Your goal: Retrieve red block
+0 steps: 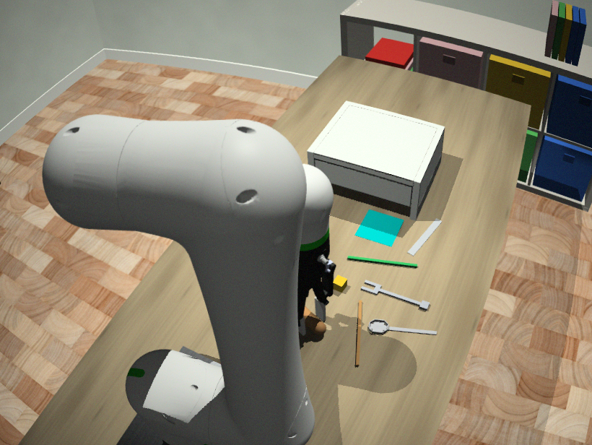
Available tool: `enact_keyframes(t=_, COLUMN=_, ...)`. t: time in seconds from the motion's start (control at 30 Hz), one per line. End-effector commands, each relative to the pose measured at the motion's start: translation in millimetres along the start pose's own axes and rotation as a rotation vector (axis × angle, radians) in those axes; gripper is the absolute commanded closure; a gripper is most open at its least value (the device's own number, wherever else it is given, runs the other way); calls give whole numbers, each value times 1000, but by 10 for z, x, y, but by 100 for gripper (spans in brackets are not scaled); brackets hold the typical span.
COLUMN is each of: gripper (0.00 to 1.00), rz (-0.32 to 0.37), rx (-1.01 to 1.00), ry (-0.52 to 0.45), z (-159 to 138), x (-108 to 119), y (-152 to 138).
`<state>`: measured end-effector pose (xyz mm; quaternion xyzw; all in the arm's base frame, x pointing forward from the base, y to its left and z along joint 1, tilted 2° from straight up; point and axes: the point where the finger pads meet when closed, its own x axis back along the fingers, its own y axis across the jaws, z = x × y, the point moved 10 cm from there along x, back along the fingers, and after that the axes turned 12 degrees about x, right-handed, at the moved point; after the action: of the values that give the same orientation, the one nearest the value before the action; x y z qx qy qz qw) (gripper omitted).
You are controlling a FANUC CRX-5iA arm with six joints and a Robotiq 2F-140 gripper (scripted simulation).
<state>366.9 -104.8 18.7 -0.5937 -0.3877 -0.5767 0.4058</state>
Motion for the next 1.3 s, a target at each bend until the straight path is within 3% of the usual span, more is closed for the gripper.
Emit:
enact_keyframes(t=0.0, gripper=66, rz=0, rx=0, ry=0, z=0, x=1, y=2)
enact_keyframes(t=0.37, gripper=66, rz=0, rx=0, ry=0, z=0, x=1, y=2)
enact_keyframes(t=0.4, gripper=100, rz=0, rx=0, ry=0, z=0, x=1, y=2)
enact_keyframes(t=1.27, gripper=100, rz=0, rx=0, ry=0, z=0, x=1, y=2)
